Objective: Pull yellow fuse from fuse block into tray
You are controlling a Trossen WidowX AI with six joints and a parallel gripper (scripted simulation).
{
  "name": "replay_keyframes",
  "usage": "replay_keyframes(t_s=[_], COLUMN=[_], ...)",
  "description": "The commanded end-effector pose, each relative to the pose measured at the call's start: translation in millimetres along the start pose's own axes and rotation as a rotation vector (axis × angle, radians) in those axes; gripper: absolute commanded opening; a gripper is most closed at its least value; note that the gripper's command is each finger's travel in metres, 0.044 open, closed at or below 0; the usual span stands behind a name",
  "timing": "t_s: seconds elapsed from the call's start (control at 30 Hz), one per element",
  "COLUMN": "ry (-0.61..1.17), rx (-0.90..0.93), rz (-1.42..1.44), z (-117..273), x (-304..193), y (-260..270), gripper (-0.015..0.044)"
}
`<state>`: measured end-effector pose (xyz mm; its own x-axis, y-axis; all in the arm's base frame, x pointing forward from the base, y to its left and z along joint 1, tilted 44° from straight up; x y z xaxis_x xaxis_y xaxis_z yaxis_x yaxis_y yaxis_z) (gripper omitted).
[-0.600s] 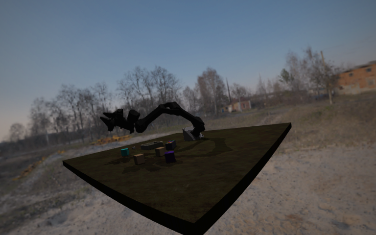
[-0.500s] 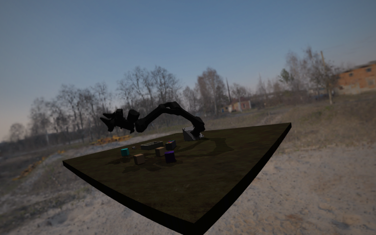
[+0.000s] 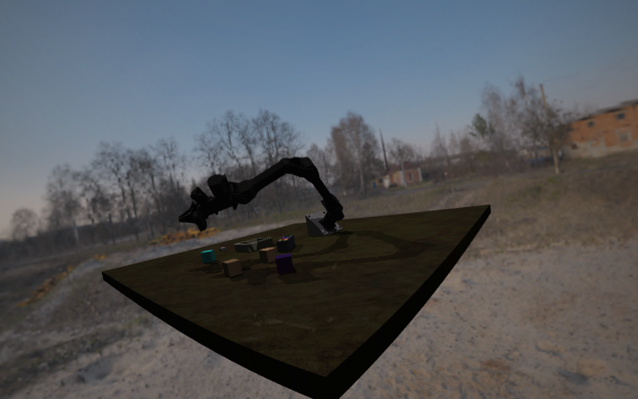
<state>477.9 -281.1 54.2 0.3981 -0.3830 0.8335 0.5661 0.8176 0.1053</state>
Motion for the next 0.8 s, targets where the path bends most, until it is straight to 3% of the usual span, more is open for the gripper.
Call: replay_keyframes(t_s=[0.0,0.37,0.77], ry=[0.366,0.826,1.341], rx=[0.125,0.238,0.282], rz=[-0.098,-0.303,-0.652], z=[42.3,125.1,241.4], x=[-25.1,-48.0,-57.2], y=[7.2,18.4,31.0], gripper=[0.0066,0.0066,0.0066])
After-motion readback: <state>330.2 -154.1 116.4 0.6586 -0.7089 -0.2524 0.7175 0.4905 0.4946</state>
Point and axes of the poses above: the point midway between the two fingers, 35 mm back from their tips, its own z axis back along the fingers, its own y axis across the jaws, x = y × z, the point moved 8 cm from there along z, back along the fingers, and after that the axes turned 6 degrees about z, right-handed, at the moved point
